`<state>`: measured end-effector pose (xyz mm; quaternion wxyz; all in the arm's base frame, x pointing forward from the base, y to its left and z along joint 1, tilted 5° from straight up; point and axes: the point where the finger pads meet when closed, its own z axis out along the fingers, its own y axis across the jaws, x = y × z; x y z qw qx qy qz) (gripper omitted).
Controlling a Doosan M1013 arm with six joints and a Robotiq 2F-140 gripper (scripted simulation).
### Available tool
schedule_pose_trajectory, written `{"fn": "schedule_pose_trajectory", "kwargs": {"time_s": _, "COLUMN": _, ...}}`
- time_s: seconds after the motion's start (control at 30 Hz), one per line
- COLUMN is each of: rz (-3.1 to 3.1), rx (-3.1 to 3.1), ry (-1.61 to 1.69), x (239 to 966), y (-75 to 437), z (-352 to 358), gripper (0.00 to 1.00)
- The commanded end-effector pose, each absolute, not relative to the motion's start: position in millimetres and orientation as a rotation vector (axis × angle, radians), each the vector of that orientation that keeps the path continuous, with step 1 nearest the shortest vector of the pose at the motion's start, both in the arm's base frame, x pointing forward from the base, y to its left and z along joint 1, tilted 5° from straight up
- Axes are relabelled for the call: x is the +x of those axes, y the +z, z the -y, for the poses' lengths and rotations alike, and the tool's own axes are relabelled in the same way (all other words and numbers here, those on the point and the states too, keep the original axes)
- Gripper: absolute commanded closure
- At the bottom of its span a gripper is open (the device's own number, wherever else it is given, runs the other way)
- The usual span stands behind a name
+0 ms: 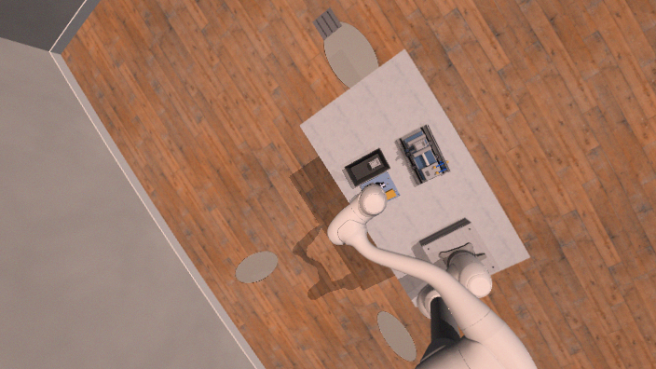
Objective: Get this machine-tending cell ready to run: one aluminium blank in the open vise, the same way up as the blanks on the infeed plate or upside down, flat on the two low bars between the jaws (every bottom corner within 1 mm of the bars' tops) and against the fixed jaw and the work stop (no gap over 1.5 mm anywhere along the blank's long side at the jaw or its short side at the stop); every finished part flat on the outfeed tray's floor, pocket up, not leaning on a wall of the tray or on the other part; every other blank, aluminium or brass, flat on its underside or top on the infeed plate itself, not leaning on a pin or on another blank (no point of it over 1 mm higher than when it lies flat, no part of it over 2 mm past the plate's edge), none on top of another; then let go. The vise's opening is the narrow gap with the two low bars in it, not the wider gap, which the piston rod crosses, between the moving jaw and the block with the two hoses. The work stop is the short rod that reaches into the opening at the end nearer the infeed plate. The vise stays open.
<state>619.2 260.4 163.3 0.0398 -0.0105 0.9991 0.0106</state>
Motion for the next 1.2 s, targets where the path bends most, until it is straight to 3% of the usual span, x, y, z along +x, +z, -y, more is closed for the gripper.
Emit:
{"fn": "schedule_pose_trajectory", "kwargs": {"time_s": 0.0, "rz": -3.062, "rx": -0.032, "ry": 0.033, "x": 619, "y": 163, "z": -260, "gripper": 1.00}}
{"fn": "schedule_pose_trajectory", "kwargs": {"time_s": 1.17, "rz": -3.062, "rx": -0.032, "ry": 0.033, "x": 620, "y": 151, "z": -261, "gripper": 1.00}}
